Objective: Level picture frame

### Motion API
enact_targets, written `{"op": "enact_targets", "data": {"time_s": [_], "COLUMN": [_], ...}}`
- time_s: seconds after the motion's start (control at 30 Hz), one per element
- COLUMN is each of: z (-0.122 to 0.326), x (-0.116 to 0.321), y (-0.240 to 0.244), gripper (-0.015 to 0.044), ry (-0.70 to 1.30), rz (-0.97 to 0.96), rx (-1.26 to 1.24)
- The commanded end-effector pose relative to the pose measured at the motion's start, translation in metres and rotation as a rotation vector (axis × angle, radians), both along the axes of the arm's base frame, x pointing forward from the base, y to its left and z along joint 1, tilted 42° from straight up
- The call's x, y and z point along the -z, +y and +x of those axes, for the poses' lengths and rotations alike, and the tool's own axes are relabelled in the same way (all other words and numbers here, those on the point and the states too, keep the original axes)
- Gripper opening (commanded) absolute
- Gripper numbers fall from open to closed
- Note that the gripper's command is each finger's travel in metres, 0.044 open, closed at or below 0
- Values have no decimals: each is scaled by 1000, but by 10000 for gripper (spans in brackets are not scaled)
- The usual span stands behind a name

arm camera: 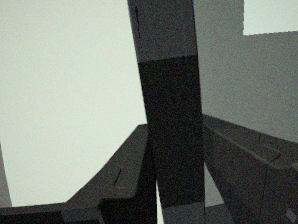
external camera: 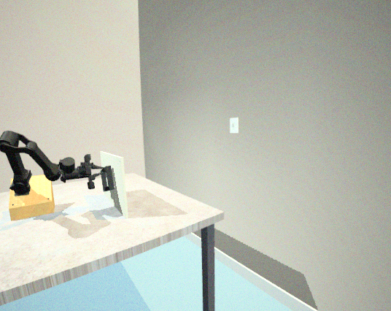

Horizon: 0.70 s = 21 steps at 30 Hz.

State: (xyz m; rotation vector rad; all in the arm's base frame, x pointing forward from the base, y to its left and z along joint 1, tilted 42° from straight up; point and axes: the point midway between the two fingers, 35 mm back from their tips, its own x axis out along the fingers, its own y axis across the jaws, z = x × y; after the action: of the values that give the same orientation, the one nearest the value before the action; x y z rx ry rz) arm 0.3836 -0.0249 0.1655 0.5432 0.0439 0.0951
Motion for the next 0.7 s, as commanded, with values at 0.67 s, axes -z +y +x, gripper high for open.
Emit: {"op": "enact_targets", "data": {"time_s": [0.67], "z": [1], "x": [3], "y": [-4], "gripper": [0], "ry": [-8], "rz": [0], "rx": [-7]}}
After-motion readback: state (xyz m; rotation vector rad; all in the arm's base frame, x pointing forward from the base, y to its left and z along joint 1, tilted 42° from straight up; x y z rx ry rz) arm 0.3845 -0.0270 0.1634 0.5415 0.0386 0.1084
